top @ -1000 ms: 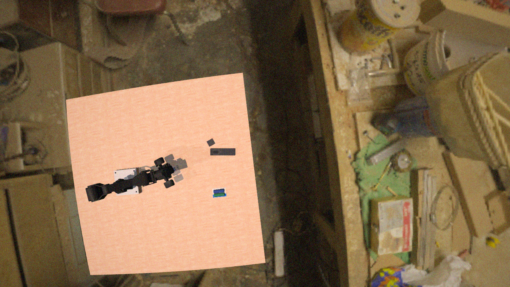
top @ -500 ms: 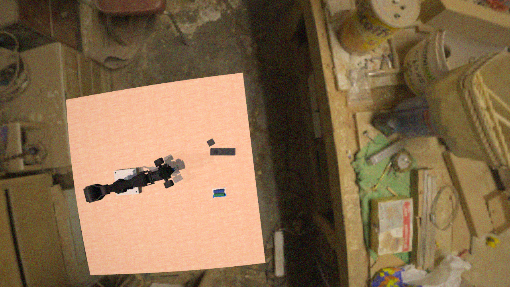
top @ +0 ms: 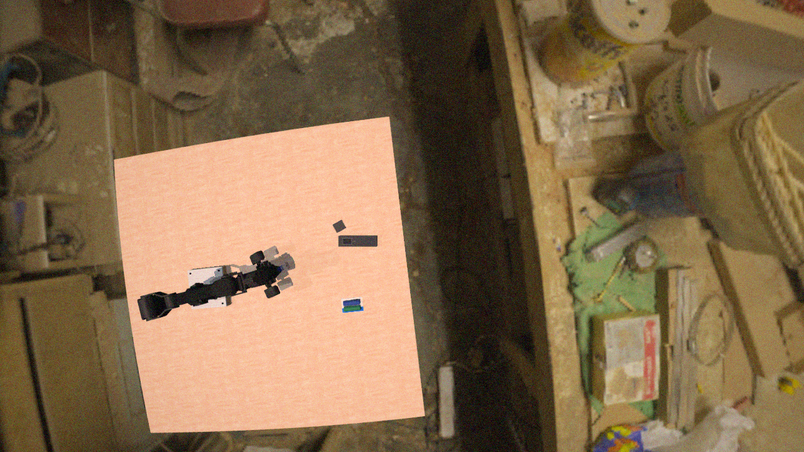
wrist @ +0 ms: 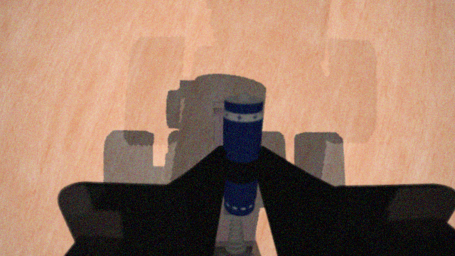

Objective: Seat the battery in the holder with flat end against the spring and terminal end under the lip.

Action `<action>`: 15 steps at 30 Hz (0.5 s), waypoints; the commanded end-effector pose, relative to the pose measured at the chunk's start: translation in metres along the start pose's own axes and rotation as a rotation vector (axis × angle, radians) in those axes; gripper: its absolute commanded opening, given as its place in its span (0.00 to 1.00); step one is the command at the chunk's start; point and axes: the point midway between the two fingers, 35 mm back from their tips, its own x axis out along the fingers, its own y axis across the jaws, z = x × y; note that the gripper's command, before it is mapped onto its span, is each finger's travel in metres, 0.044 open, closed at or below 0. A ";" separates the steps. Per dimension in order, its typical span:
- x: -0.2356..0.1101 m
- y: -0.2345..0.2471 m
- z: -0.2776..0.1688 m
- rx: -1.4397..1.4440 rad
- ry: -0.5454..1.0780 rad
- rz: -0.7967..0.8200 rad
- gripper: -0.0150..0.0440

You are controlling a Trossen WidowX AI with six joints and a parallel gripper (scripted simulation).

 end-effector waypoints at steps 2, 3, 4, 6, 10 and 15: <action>0.000 0.001 -0.004 0.006 -0.031 0.004 0.36; 0.000 0.001 -0.004 0.006 -0.037 0.004 0.36; 0.001 0.001 -0.005 0.006 -0.043 0.004 0.36; 0.001 0.001 -0.006 0.006 -0.054 0.003 0.36; 0.001 0.001 -0.007 0.006 -0.074 -0.002 0.36; 0.001 0.002 -0.008 0.006 -0.081 -0.004 0.36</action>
